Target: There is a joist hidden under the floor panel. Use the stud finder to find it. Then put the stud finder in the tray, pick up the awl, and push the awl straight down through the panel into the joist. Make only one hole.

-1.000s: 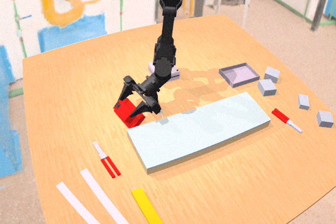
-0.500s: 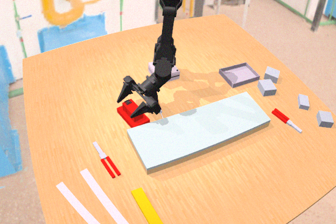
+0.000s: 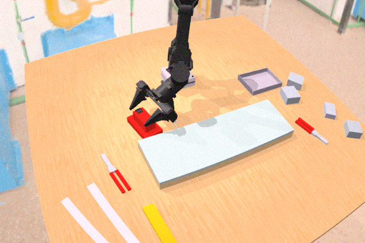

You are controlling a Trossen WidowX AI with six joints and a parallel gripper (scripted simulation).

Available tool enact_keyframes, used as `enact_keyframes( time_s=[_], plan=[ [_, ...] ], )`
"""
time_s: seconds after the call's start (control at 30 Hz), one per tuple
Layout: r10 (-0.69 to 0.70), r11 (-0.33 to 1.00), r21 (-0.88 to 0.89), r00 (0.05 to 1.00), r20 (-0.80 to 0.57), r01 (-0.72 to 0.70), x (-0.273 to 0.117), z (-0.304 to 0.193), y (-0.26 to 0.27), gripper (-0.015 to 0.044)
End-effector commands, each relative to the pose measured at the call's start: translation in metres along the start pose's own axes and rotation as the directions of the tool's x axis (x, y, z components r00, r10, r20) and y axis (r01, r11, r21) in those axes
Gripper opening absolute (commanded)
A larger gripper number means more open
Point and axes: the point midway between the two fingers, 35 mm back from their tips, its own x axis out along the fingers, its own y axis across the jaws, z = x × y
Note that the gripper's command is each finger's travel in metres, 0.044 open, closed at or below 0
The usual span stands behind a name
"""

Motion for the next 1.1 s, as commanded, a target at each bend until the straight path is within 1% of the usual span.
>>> enact_keyframes(
  time_s=[0.0,0.5,0.67,0.83,1.0,1.07],
  plan=[
    [0.004,1.000,0.002,1.000,-0.001,-0.004,-0.004,0.000,0.001,0.0440],
    [0.004,1.000,0.002,1.000,-0.001,-0.004,-0.016,-0.001,0.001,0.0440],
    [0.002,1.000,0.002,1.000,-0.001,-0.002,-0.024,-0.027,-0.003,0.0440],
    [-0.001,1.000,0.001,1.000,-0.001,0.001,-0.042,-0.066,-0.001,0.0440],
    [0.002,1.000,0.011,1.000,-0.009,-0.002,-0.039,-0.062,-0.002,0.0440],
    [-0.003,0.998,0.063,0.999,0.034,0.001,-0.035,-0.061,-0.003,0.0440]
  ],
)
